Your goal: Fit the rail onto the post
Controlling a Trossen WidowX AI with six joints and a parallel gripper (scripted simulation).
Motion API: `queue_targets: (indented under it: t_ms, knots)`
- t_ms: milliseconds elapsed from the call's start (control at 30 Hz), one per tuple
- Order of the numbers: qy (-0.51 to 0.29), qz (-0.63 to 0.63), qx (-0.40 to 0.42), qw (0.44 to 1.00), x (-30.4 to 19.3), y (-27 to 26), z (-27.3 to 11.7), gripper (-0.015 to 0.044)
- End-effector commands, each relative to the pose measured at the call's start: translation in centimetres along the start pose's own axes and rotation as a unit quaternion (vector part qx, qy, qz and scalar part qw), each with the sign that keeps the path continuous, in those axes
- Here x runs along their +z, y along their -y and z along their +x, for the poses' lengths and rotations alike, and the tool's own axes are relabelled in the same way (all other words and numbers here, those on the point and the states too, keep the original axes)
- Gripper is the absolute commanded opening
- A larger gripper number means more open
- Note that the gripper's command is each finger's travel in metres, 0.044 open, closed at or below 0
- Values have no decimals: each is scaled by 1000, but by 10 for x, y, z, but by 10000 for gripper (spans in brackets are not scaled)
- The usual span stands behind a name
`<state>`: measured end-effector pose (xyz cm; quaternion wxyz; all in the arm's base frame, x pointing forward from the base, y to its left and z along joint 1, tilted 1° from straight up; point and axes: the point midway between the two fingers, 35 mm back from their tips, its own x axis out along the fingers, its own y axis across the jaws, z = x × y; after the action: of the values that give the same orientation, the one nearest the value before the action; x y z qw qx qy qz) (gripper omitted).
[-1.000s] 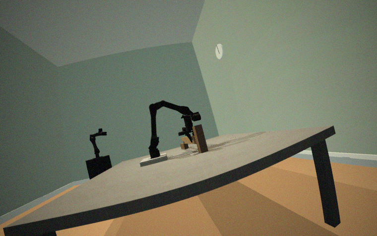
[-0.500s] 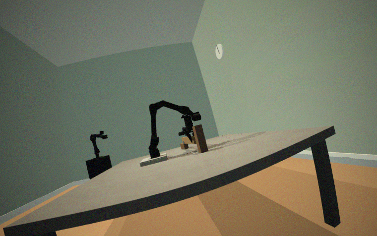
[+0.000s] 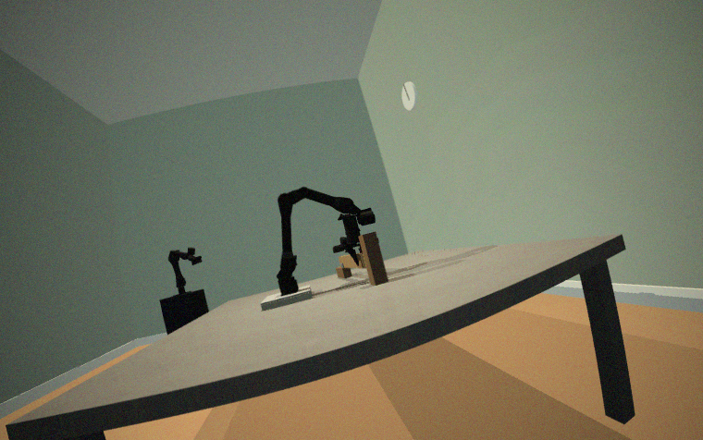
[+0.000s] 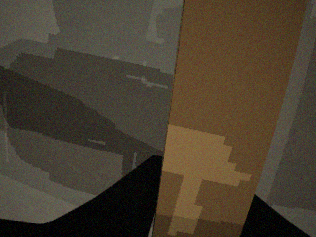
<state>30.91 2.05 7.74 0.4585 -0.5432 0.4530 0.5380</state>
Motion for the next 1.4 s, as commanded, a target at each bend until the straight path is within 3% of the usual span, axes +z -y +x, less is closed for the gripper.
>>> queue_targets:
  t_ms: [0, 1367]
  knots:
    - [1, -2, -5, 1000, -2, 2, -4, 0]
    - [0, -2, -5, 1000, -14, 4, -1, 0]
